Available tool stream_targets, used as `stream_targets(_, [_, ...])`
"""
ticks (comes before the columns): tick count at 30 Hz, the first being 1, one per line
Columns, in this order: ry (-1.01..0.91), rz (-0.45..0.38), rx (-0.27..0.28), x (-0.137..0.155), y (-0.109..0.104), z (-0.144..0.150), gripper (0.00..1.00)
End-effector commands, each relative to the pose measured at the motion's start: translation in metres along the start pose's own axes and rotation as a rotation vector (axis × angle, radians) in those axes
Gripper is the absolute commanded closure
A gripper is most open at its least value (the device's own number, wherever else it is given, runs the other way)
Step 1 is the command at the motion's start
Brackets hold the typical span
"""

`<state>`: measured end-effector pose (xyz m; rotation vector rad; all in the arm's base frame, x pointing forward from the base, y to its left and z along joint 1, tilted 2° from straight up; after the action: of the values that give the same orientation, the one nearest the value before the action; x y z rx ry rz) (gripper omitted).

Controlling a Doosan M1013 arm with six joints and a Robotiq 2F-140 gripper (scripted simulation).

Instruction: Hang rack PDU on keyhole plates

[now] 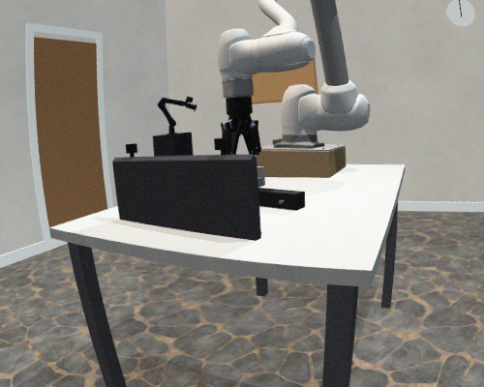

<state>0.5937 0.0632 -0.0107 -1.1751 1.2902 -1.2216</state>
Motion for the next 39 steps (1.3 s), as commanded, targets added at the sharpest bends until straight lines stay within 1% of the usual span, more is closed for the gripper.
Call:
stream_targets(1, [-0.004,0.002,-0.003,-0.001,0.026,-0.002,0.45])
stream_targets(6, [-0.004,0.002,-0.003,-0.001,0.045,-0.002,0.45])
stream_targets(11, [-0.004,0.002,-0.003,-0.001,0.049,-0.002,0.45])
stream_targets(39, [-0.004,0.002,-0.003,-0.001,0.049,-0.002,0.45])
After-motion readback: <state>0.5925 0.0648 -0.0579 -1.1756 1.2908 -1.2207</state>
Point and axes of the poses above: the point where the finger pads meet when closed, its own y axis out along the fingers, its own z axis across the jaws, x = y × z, the point moved 2 cm from there along -y, back along the fingers, and after that the axes turned 8 degrees about -y, right-handed, at the moved point
